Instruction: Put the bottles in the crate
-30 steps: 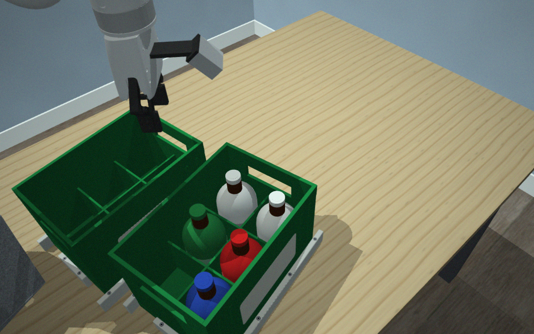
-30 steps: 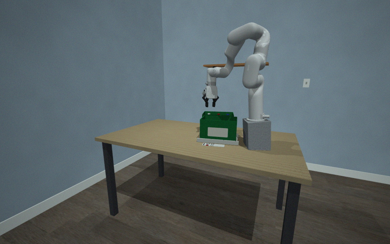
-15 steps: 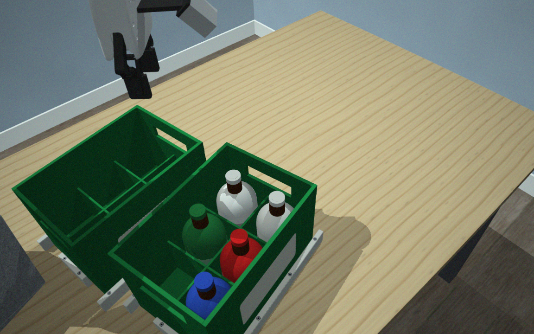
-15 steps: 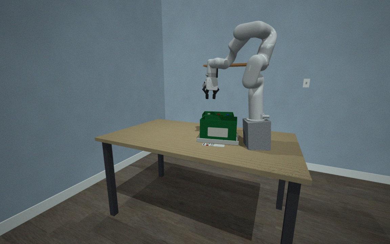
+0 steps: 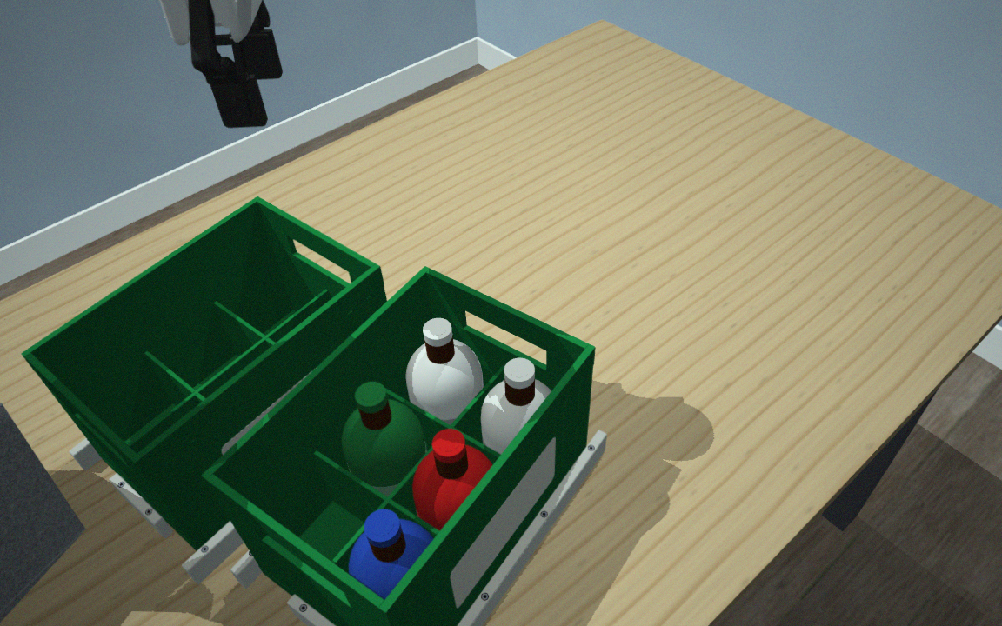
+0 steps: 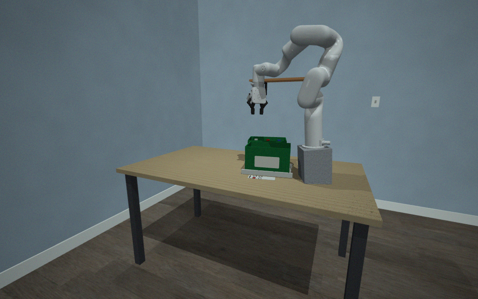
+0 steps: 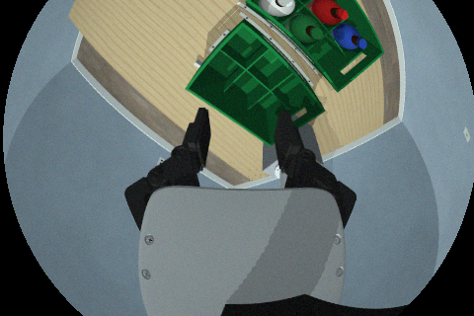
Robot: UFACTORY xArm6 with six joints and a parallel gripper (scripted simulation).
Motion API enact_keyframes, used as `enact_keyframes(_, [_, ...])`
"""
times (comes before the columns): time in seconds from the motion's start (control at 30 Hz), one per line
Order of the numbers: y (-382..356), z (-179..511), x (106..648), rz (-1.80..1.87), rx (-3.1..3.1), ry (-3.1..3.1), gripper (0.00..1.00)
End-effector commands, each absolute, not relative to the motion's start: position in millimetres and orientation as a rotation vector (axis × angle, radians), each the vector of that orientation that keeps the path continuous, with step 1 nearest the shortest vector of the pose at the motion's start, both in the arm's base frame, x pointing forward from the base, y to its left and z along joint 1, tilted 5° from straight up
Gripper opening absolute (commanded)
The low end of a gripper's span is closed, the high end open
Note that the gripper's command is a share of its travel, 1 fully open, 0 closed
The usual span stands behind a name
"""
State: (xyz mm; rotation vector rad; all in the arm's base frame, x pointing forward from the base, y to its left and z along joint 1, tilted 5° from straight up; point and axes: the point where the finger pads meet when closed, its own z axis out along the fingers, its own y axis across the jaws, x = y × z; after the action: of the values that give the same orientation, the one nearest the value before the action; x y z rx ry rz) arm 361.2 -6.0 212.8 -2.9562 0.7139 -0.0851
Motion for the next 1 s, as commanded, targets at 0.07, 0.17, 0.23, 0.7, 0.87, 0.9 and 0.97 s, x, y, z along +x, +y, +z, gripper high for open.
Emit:
enact_keyframes(0.07, [20,216,369,-0.086,-2.965,0.699,0.65])
enact_keyframes(0.17, [34,217,371,-0.086,-2.965,0.699,0.65])
enact_keyframes(0.23, [39,217,371,-0.086,-2.965,0.699,0.65])
enact_keyframes(0.7, [94,218,370,-0.076,-2.982,0.668,0.65])
enact_keyframes(0.87, [109,219,368,-0.074,-2.991,0.652,0.65])
enact_keyframes(0.9, [109,219,368,-0.074,-2.991,0.652,0.65])
enact_keyframes(0.97, [119,219,367,-0.074,-2.991,0.651,0.65])
